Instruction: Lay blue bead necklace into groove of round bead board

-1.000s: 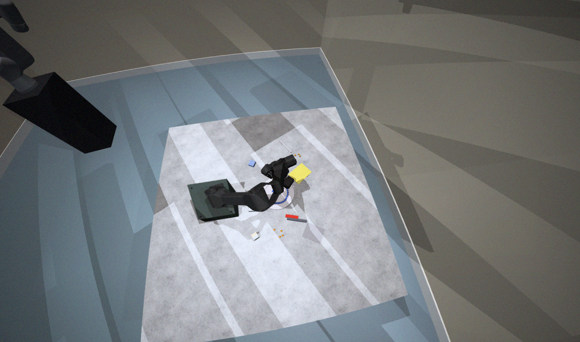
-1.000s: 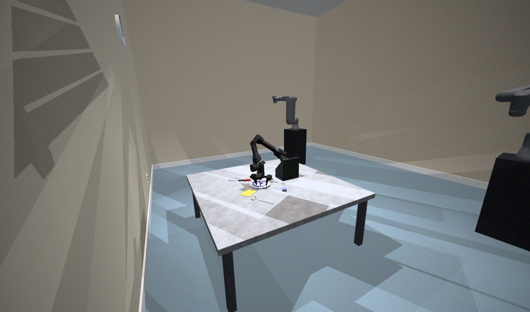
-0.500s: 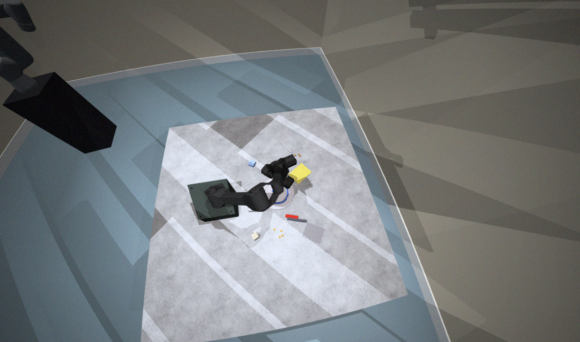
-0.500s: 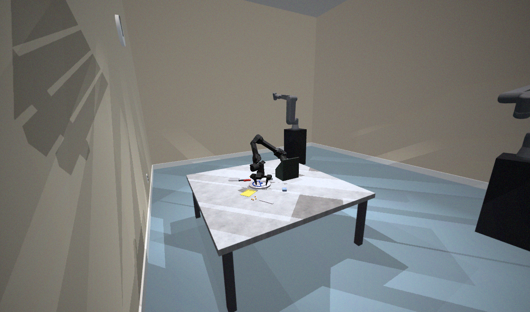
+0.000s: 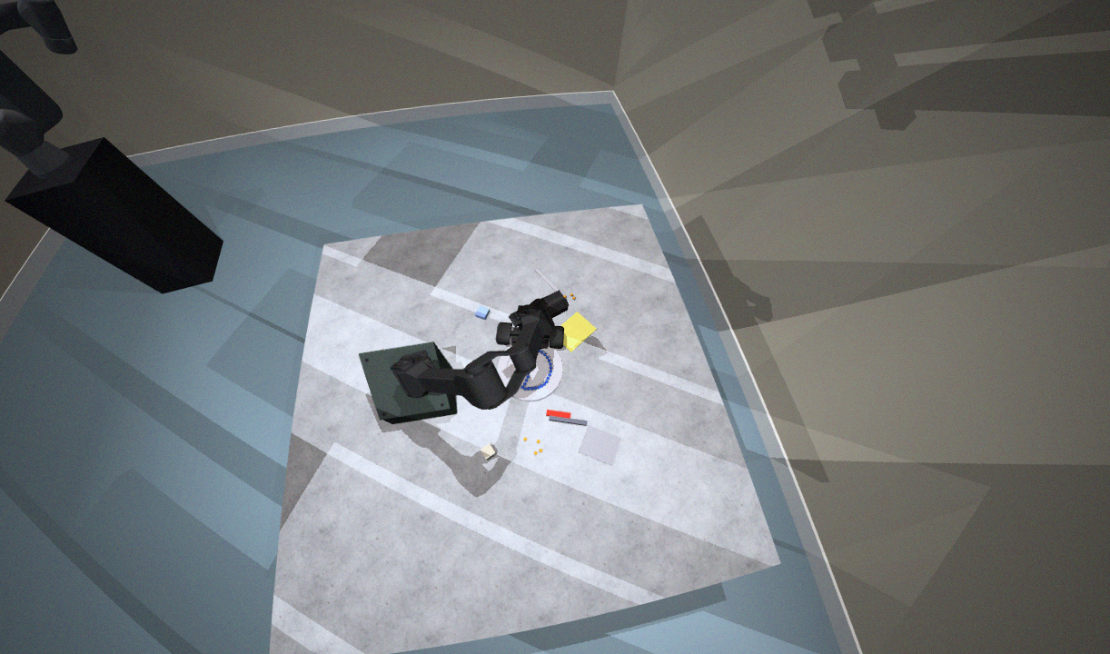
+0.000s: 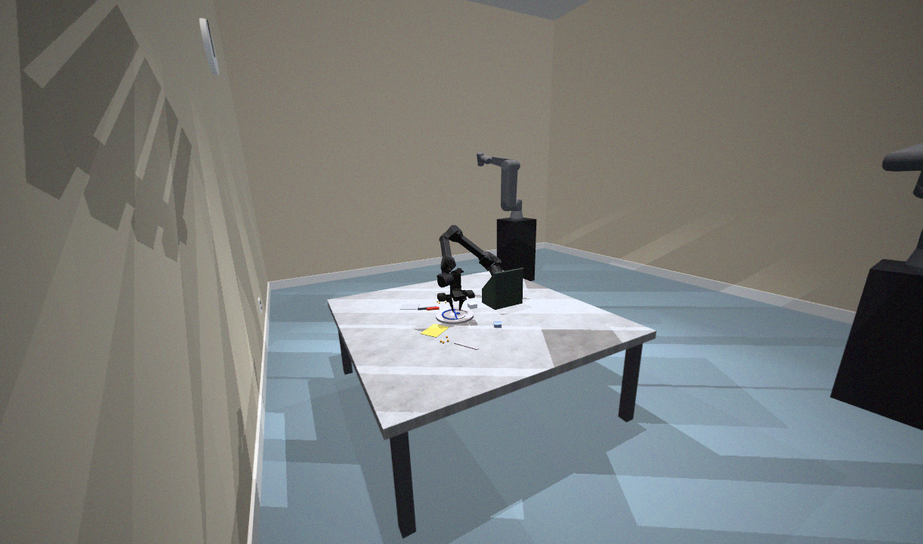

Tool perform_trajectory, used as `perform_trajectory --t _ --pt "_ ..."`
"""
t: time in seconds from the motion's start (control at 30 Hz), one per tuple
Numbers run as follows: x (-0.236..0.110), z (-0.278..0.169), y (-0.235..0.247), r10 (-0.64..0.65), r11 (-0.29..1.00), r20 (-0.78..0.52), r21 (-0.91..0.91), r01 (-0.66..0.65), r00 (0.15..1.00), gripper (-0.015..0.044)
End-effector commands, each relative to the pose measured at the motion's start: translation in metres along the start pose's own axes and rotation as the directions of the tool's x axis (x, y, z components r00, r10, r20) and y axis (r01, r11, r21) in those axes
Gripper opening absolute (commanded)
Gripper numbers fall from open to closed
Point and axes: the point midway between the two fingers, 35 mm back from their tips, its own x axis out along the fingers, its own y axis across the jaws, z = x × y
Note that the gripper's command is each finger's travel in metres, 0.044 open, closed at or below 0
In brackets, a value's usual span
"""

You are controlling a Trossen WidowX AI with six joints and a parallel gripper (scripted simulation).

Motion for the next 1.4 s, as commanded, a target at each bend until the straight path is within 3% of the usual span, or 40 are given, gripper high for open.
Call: perform_trajectory --t 0.0,1.1,1.27,1.37 --pt "-0.001 0.000 0.000 0.001 1.000 0.006 -0.020 -0.001 1.000 0.0120" --pt "0.038 0.000 0.000 0.001 1.000 0.005 -0.020 -0.001 1.000 0.0120" --pt "0.036 0.000 -0.001 0.000 1.000 0.011 -0.013 0.000 1.000 0.0000" --pt "0.036 0.000 -0.001 0.000 1.000 0.011 -0.013 0.000 1.000 0.0000"
